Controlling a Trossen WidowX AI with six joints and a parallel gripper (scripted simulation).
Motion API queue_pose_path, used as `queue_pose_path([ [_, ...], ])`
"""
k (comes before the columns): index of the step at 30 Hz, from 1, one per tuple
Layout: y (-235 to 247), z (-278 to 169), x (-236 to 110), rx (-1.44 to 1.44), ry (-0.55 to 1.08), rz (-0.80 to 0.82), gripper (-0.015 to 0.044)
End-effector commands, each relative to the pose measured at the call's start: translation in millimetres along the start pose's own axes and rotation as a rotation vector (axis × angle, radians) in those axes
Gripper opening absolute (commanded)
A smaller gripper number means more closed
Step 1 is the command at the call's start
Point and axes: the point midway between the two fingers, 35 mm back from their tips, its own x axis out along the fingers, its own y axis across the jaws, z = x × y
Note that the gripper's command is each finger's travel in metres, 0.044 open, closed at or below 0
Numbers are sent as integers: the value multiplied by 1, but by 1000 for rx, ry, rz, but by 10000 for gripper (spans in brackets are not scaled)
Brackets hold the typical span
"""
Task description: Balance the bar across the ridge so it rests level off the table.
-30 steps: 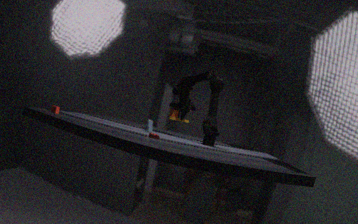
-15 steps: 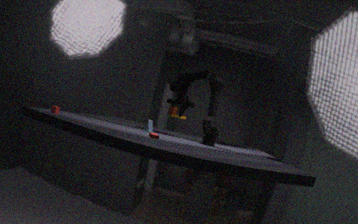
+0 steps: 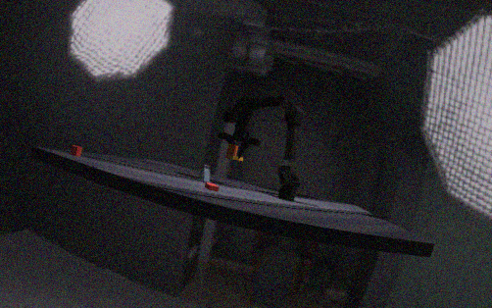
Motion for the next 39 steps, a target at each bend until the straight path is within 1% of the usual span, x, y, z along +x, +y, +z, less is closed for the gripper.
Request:
queue_pose_path([
  [1, 9, -12, -2, -105, -3, 4, 0],
  [39, 66, -141, -5, -938, 5, 14, 0],
])
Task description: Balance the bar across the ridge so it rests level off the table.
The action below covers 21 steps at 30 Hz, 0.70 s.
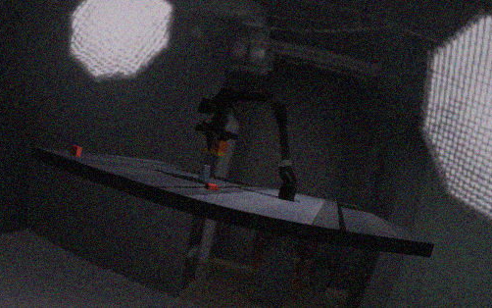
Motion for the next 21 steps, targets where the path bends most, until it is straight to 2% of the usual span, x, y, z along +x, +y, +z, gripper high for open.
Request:
queue_pose_path([
  [1, 16, -5, -2, -83, -5, 3, 0],
  [8, 36, -13, -2, -168, -4, 5, 0],
  [21, 39, -13, 13, -170, -4, 5, 0],
])
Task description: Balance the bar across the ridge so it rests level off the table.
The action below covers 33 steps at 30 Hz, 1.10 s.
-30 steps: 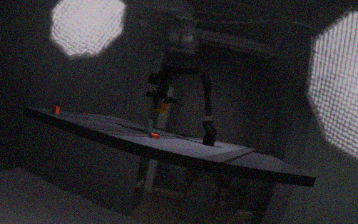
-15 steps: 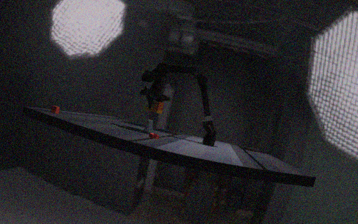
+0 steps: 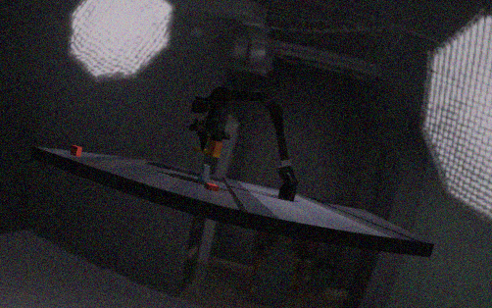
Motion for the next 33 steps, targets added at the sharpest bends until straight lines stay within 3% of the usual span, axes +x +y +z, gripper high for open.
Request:
queue_pose_path([
  [1, 0, -1, 9, -5, 5, -6, 0],
  [18, 0, -2, 35, -5, 5, -6, 0],
  [33, 0, -2, 34, -5, 5, -6, 0],
])
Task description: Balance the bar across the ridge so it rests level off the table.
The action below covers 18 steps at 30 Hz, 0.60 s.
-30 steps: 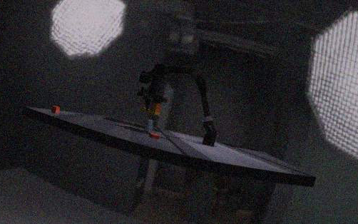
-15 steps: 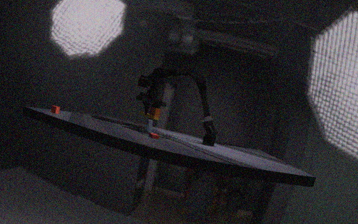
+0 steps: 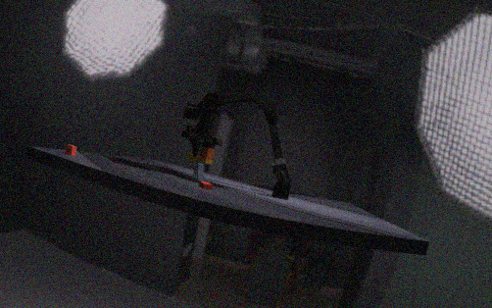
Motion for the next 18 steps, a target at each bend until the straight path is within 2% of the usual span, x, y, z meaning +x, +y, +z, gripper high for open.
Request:
queue_pose_path([
  [1, 0, 0, 0, -3, 0, -1, 0],
  [18, 0, 0, 2, -3, 0, -1, 0],
])
